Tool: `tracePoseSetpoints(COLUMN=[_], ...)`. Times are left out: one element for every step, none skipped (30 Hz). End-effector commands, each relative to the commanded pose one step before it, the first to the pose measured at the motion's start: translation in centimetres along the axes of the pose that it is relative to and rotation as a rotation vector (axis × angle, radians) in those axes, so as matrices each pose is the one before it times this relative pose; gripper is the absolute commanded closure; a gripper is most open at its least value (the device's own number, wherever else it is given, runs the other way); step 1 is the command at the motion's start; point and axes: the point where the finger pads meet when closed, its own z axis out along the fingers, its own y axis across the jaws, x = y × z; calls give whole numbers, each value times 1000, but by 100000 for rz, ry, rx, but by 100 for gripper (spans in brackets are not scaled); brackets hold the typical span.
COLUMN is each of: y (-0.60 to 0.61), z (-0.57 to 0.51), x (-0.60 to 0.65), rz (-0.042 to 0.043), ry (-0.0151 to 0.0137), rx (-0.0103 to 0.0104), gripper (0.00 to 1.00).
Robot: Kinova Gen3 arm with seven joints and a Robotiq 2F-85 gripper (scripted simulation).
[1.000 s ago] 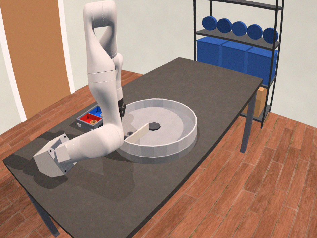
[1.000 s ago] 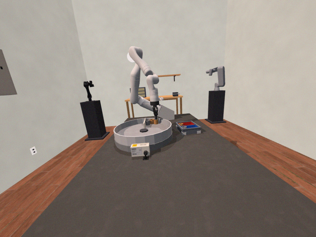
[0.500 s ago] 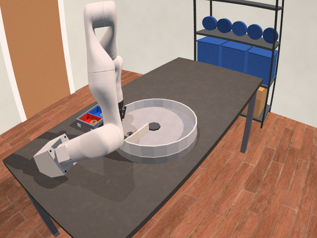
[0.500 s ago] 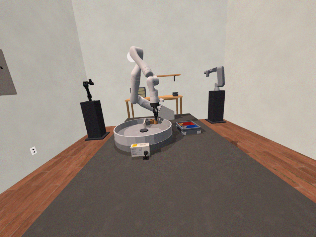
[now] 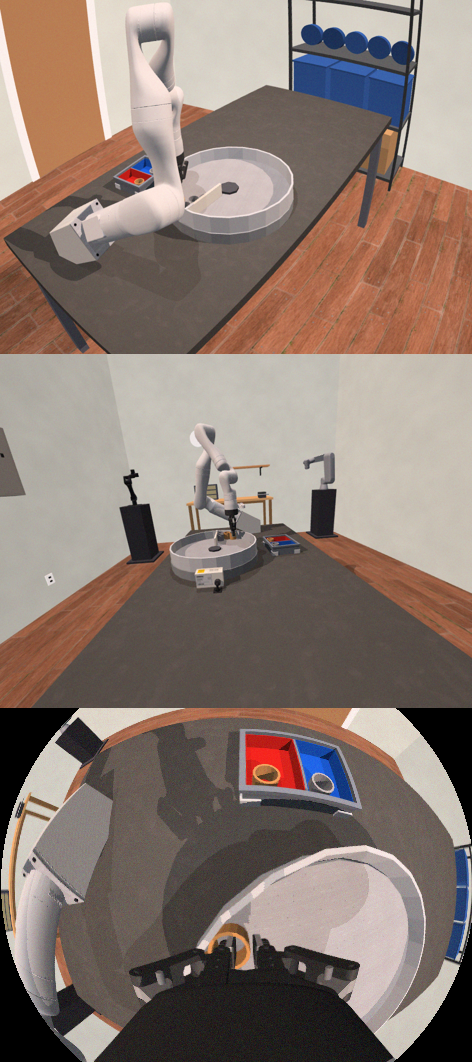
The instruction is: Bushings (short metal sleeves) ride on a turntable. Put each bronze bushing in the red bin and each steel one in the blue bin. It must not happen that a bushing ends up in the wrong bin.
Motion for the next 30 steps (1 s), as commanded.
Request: tracePoseSetpoints(y=[-90, 0, 0, 0, 0, 0, 0, 0, 0, 6, 0, 0, 0, 0, 0, 0, 0, 0, 0, 257, 0, 0, 0, 0, 0, 0, 0, 0, 0, 0], z=[336, 0, 0, 0, 0, 0, 0, 0, 0, -22, 0, 0, 0, 0, 0, 0, 0, 0, 0, -39, 0, 0, 0, 0, 0, 0, 0, 0, 0, 0], x=[-123, 0, 0, 0, 0, 0, 0, 0, 0, 12, 0, 0, 0, 0, 0, 0, 0, 0, 0, 3, 0, 0, 0, 0, 0, 0, 0, 0, 0, 0], rz=[114, 0, 0, 0, 0, 0, 0, 0, 0, -16, 0, 0, 0, 0, 0, 0, 0, 0, 0, 76, 0, 0, 0, 0, 0, 0, 0, 0, 0, 0], ry=[-391, 0, 0, 0, 0, 0, 0, 0, 0, 45, 0, 0, 0, 0, 0, 0, 0, 0, 0, 79, 0, 0, 0, 0, 0, 0, 0, 0, 0, 0], rx=[444, 0, 0, 0, 0, 0, 0, 0, 0, -48, 0, 0, 0, 0, 0, 0, 0, 0, 0, -509, 0, 0, 0, 0, 0, 0, 0, 0, 0, 0], gripper=[82, 82, 82, 82, 82, 82, 82, 82, 82, 100, 100, 100, 100, 100, 100, 100, 100, 100, 100, 100, 100, 100, 100, 100, 100, 100, 100, 100, 100, 100])
